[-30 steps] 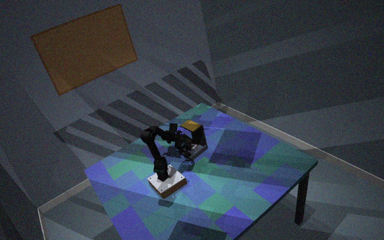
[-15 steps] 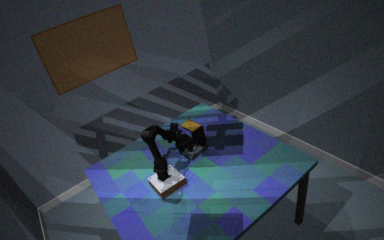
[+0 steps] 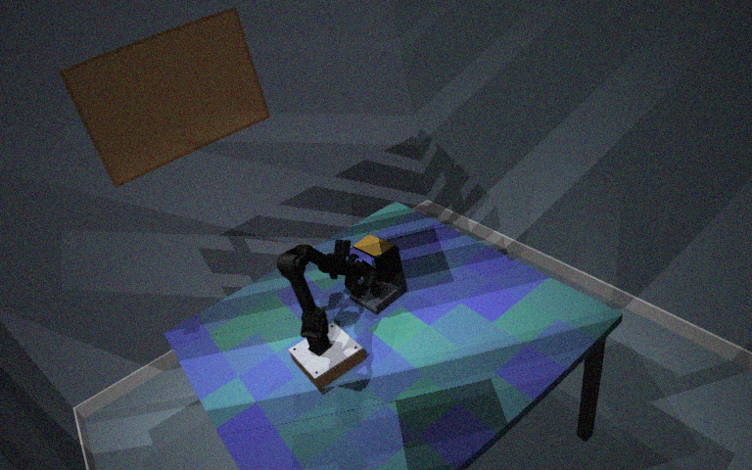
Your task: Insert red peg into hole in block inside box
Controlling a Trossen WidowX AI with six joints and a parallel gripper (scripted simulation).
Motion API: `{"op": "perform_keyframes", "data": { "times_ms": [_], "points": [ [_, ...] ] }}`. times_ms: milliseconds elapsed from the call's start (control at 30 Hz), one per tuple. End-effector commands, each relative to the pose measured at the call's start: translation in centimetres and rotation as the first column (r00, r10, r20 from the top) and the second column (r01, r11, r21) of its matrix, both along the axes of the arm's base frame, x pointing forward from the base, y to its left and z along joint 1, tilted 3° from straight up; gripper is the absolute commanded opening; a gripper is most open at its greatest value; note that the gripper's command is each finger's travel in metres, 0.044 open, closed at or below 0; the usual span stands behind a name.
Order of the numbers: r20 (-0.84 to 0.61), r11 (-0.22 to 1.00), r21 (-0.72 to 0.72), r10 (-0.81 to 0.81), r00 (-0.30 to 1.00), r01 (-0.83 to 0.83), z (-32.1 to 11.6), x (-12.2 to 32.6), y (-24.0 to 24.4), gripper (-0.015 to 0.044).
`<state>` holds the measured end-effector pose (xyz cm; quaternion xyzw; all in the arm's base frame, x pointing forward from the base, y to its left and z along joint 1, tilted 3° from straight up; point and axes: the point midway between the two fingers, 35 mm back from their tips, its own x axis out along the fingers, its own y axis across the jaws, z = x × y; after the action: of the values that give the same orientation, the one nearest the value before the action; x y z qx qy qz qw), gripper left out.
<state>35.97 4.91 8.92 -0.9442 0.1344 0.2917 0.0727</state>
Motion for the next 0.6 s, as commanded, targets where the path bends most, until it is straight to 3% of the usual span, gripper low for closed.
{"op": "perform_keyframes", "data": {
  "times_ms": [0, 567],
  "points": [
    [0.0, 1.0, 0.0, 0.004, 1.0, -0.004, -0.02, 0.34, 0.1, 0.0],
    [0.0, 1.0, 0.0, 0.004, 1.0, -0.004, 0.04, 1.0, 0.2, 0.0]
  ]
}}
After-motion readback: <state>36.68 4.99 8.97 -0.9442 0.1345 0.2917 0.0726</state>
